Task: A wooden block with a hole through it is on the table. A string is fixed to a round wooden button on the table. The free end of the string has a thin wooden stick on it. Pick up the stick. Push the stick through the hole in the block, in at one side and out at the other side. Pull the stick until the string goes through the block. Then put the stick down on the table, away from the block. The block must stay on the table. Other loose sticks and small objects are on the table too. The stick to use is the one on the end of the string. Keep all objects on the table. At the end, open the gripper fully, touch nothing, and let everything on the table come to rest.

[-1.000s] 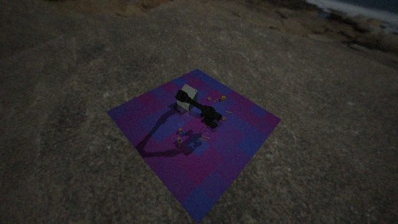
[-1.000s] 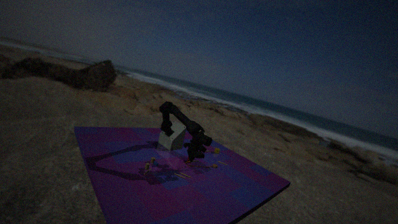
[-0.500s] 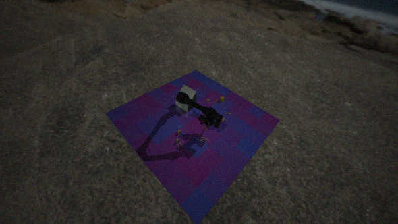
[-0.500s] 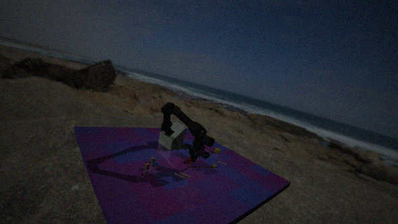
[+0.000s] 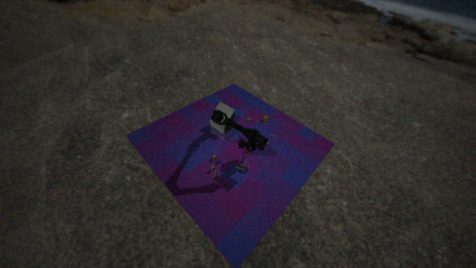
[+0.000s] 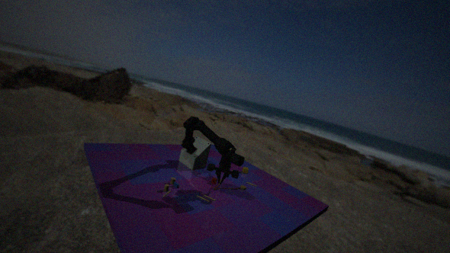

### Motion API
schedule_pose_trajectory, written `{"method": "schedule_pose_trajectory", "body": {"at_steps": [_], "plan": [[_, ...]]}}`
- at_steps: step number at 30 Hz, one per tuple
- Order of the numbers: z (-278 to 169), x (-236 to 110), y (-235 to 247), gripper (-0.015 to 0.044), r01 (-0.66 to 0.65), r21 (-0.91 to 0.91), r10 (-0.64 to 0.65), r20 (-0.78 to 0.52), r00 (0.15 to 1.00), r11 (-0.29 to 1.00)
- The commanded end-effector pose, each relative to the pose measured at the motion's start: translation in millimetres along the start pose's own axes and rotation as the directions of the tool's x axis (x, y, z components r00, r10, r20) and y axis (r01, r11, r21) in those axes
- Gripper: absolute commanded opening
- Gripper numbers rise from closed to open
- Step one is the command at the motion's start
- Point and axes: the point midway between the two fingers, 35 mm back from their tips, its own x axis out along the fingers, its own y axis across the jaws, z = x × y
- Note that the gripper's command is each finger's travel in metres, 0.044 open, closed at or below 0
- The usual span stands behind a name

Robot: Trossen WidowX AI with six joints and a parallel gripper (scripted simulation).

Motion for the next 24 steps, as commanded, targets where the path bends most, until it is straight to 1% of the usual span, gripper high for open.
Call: {"method": "schedule_pose_trajectory", "body": {"at_steps": [1, 24], "plan": [[-2, 1, -1, 0.0, -0.004, -0.014, 0.004, -0.002, 1.0, 1.0], [-32, 0, -4, 0.0, -0.003, -0.008, 0.003, -0.002, 1.0, 1.0]]}}
